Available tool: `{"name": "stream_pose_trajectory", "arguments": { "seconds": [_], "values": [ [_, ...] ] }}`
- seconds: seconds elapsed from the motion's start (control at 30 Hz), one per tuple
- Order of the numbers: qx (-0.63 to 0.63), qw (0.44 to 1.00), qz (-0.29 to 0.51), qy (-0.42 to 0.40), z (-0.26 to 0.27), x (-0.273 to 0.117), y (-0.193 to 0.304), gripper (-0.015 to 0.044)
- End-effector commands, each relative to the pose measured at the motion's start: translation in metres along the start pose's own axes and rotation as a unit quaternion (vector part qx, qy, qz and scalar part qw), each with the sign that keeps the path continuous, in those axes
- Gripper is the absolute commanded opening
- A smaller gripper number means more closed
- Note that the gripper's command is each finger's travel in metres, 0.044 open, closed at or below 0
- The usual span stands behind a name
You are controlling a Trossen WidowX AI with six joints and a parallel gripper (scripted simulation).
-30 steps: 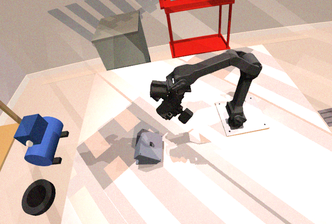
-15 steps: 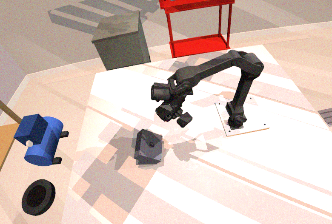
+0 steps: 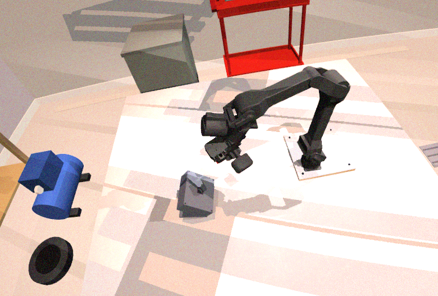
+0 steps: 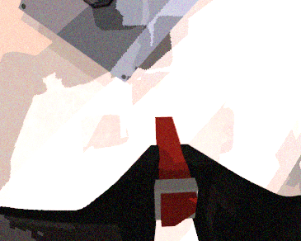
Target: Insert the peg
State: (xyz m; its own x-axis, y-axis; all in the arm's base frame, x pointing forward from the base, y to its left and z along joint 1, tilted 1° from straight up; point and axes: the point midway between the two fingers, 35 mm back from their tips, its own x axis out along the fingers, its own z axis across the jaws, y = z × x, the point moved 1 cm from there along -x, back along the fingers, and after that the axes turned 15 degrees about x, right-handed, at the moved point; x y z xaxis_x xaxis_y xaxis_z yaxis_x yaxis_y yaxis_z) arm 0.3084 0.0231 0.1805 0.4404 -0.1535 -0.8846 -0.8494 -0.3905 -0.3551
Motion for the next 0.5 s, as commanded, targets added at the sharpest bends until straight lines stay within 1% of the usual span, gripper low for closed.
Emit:
{"name": "stream_pose_trajectory", "arguments": {
  "seconds": [0.0,0.47],
  "values": [
    [0.017,1.0,-0.007,0.004,0.003,-0.001,-0.001,0.0],
    [0.069,0.997,-0.031,0.007,0.014,-0.005,-0.007,0.0]
  ]
}}
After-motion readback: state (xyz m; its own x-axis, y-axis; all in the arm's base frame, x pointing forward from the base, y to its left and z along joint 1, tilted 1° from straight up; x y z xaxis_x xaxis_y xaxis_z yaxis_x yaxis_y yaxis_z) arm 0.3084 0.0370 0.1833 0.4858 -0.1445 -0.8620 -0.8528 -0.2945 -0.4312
